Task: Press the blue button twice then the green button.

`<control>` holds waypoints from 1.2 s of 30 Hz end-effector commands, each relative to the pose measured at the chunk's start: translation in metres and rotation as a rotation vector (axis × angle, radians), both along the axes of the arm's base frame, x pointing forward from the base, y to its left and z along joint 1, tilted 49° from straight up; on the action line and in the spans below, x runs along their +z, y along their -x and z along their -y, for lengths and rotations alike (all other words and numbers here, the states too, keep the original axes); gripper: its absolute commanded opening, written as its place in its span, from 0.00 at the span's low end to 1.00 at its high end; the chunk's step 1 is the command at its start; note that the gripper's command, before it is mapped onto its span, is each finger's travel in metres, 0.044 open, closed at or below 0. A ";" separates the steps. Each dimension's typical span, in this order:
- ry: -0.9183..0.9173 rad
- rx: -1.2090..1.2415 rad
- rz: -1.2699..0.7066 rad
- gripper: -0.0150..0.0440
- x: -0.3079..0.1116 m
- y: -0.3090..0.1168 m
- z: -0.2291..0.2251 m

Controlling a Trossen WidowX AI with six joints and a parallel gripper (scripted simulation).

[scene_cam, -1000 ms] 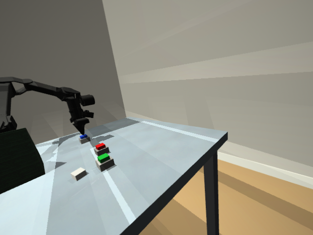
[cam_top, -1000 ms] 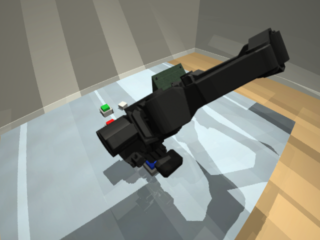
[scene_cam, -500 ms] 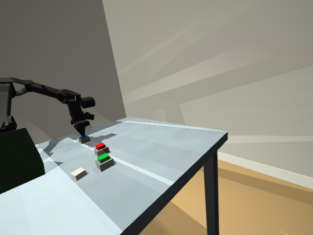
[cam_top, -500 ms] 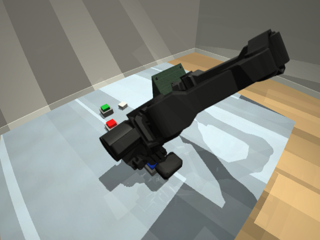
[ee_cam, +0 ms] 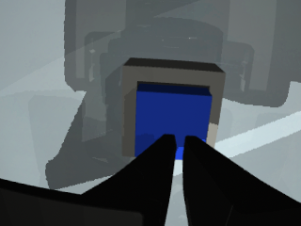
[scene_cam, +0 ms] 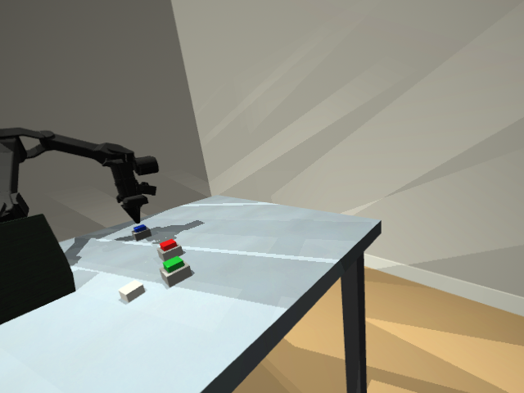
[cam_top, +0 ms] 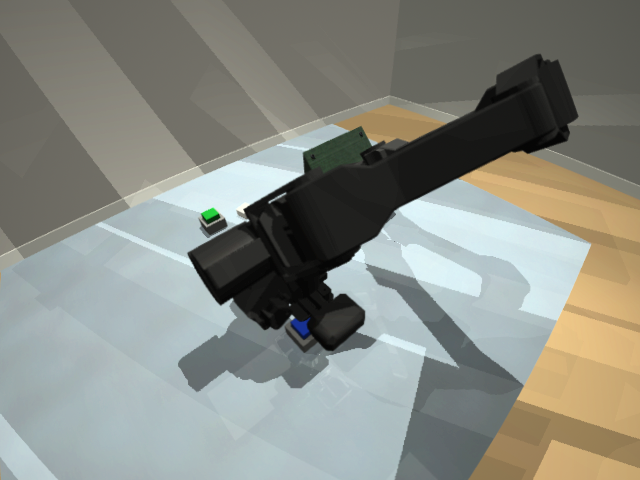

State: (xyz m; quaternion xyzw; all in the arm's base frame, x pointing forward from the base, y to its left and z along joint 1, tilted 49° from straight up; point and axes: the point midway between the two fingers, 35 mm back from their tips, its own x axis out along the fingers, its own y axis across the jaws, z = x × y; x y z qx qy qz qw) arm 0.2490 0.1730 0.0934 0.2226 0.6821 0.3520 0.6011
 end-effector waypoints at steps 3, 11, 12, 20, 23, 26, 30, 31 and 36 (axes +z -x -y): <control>-0.006 0.001 0.010 0.29 0.009 -0.003 0.007; -0.005 0.001 0.011 0.29 0.002 -0.001 0.000; -0.005 0.001 0.011 0.29 0.001 -0.001 -0.002; -0.006 0.001 0.011 0.29 -0.007 0.001 -0.011; -0.007 0.001 0.010 0.29 -0.010 0.002 -0.014; -0.007 0.001 0.010 0.29 -0.012 0.003 -0.017; -0.007 0.001 0.010 0.29 -0.012 0.003 -0.017; -0.007 0.001 0.010 0.29 -0.012 0.003 -0.017; -0.007 0.001 0.010 0.29 -0.012 0.003 -0.017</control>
